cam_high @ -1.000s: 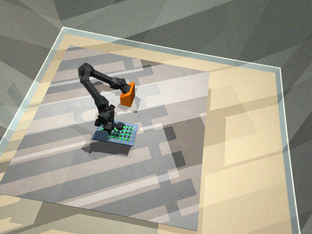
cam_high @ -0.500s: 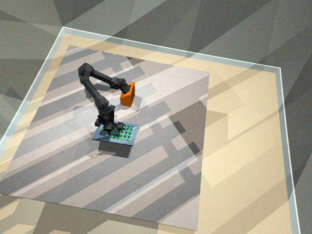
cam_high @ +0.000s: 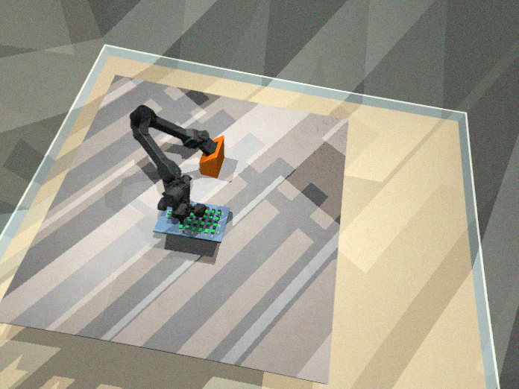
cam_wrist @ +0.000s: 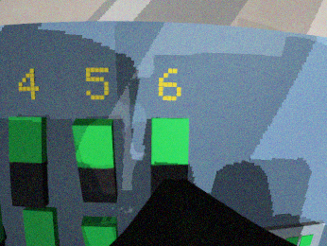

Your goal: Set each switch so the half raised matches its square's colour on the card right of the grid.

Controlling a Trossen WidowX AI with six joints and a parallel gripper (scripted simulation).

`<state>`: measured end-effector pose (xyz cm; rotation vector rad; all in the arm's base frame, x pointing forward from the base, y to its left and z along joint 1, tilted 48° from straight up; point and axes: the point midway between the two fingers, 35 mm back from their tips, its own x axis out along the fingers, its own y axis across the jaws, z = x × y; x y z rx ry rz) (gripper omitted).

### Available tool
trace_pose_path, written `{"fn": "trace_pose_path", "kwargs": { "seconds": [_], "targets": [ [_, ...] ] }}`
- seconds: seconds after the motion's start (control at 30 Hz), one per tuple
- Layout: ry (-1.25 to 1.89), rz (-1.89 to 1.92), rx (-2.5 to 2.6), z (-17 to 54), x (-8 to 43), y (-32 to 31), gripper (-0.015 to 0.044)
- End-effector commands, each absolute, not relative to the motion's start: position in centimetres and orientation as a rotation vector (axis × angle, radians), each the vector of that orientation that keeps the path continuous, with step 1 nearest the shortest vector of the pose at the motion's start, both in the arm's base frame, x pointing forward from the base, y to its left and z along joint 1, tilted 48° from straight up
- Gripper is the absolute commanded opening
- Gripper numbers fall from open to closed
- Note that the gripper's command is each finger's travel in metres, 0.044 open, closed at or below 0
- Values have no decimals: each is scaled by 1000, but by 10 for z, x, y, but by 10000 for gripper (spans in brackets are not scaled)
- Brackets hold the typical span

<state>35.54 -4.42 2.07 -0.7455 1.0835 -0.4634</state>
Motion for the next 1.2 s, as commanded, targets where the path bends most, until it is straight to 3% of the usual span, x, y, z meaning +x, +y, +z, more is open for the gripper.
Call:
{"fn": "trace_pose_path", "kwargs": {
  "seconds": [0.0,0.63,0.87,1.17],
  "targets": [
    [1087,-456,-745,19,355,-45,0],
    [1087,-456,-745,17,356,-46,0],
    [1113,-464,-739,57,333,-3,0],
    [1114,-465,-739,57,324,-4,0]
  ]
}}
